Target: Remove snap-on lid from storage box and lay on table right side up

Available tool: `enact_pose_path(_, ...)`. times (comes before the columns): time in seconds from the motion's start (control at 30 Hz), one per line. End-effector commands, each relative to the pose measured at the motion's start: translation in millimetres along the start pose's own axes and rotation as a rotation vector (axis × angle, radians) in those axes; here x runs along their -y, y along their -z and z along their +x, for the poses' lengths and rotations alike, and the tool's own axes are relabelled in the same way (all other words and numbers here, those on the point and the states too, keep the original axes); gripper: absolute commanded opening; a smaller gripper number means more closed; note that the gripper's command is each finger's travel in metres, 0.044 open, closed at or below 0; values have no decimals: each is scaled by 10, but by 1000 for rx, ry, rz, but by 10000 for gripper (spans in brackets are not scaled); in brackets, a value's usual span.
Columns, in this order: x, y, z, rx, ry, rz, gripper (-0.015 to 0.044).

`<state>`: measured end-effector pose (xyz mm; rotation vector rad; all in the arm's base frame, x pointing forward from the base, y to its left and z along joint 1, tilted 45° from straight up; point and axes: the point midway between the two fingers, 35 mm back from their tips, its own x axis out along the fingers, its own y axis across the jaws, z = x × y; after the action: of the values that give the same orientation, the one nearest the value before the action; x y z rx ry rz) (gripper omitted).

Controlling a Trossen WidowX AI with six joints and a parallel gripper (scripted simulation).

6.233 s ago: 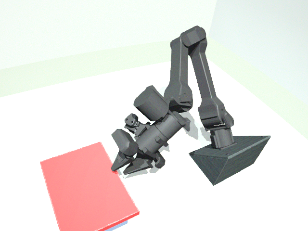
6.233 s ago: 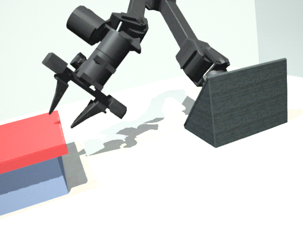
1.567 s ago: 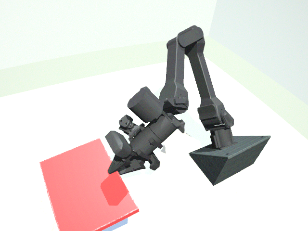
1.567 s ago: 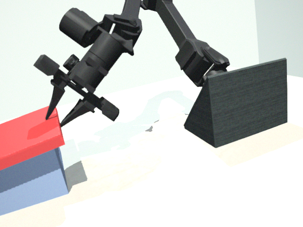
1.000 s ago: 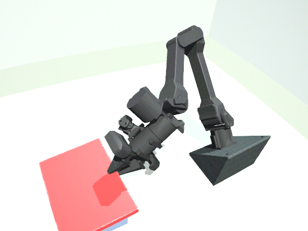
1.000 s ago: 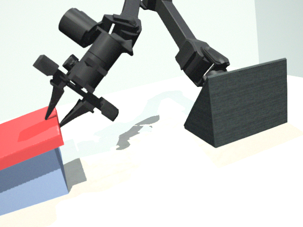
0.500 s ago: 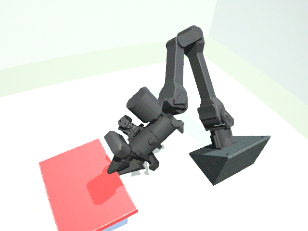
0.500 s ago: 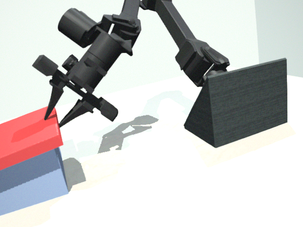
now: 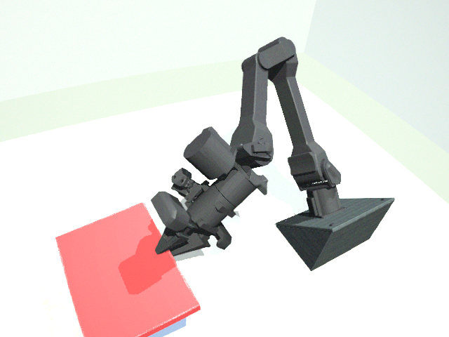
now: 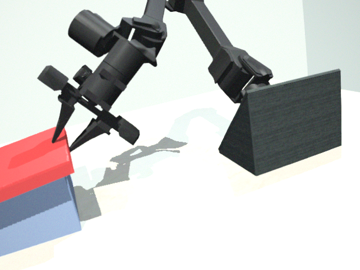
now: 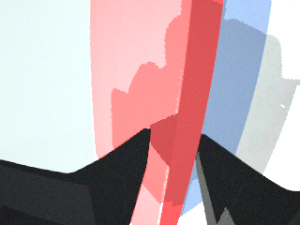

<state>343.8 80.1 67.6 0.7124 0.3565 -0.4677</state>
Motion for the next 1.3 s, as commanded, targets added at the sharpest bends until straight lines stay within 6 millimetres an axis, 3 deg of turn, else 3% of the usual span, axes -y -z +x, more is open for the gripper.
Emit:
enact_pose_path(0.0,-5,-1,7,-1,-1,-1,0)
enact_pose_path(0.7,-16,-1,8,-1,-2,0,0)
enact_pose_path(1.27,-199,-1,-117,-3,-4,0,0)
